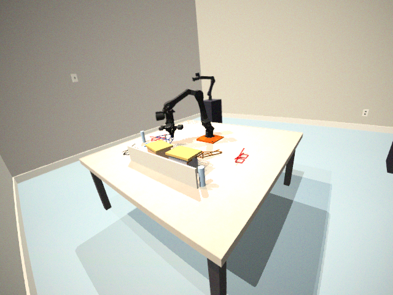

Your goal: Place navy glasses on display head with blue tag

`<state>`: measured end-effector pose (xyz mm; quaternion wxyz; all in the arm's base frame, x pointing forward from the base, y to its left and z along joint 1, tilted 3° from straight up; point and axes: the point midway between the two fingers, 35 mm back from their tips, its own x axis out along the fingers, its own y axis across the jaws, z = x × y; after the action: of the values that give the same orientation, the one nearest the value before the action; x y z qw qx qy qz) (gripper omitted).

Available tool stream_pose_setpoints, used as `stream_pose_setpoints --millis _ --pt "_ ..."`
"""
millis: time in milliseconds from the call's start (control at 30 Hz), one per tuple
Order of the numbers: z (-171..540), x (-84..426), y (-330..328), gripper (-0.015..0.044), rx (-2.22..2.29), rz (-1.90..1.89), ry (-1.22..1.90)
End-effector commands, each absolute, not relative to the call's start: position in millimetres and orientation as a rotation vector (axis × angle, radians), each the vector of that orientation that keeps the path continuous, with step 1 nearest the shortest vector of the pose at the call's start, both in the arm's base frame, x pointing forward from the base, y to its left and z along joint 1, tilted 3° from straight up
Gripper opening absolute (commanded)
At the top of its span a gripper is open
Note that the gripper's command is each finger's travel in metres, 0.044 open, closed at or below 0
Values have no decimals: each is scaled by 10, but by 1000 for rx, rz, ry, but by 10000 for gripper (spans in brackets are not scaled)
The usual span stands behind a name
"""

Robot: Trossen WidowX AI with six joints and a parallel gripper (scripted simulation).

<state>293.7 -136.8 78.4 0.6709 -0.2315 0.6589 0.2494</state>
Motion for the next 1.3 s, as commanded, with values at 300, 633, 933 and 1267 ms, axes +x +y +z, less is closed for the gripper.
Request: stream_pose_setpoints --millis 300,633,933,1267 --pt "781 2976 -1262 0 -518 562 1485" --pt "784 3017 -1195 0 -518 563 1484" --pt "786 3058 -1137 0 -517 563 1484" --pt "787 3079 -1111 0 -517 563 1484"
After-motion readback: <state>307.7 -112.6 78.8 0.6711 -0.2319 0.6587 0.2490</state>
